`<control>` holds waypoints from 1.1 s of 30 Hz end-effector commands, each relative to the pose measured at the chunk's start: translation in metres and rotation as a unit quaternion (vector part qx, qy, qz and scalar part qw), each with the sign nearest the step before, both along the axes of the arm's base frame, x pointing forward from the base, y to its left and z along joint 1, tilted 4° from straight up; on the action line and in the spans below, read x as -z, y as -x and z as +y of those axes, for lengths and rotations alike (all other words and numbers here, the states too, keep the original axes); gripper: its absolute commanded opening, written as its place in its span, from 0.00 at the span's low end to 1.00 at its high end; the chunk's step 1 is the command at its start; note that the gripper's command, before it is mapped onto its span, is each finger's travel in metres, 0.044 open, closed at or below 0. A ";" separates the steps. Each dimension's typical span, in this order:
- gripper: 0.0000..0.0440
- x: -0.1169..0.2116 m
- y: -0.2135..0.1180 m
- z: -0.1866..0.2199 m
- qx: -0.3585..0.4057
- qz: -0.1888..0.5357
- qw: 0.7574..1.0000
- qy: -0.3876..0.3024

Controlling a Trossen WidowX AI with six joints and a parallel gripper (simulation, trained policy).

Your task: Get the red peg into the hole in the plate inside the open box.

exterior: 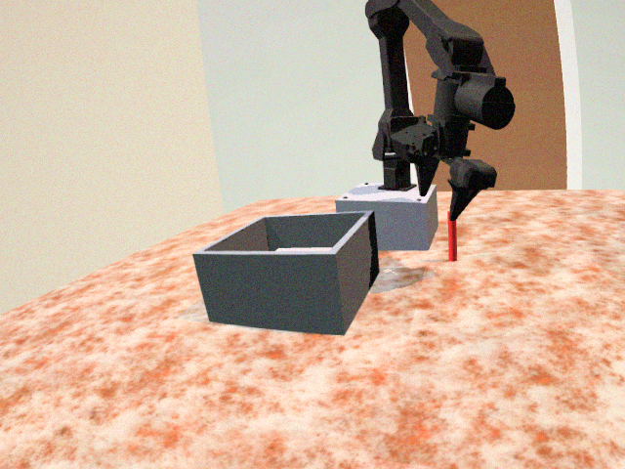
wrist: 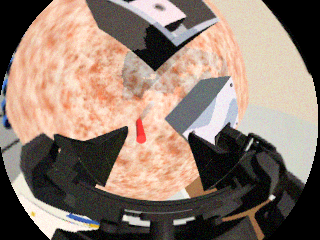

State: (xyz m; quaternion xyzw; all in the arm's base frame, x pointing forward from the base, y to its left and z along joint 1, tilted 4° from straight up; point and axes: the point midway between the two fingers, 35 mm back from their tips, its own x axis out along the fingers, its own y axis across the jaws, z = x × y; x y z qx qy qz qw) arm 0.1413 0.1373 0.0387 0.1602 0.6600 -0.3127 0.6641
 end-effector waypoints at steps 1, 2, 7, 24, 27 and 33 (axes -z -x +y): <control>1.00 0.014 0.002 0.003 -0.010 0.001 1.000 -0.006; 1.00 0.018 0.001 0.004 -0.013 -0.001 1.000 -0.008; 1.00 0.027 -0.002 0.014 -0.026 -0.007 0.999 -0.029; 0.76 0.031 -0.013 0.023 -0.025 -0.010 0.998 -0.053; 0.68 0.034 -0.010 0.022 -0.024 -0.003 0.998 -0.049; 0.59 0.037 -0.007 0.020 -0.035 0.004 0.998 -0.043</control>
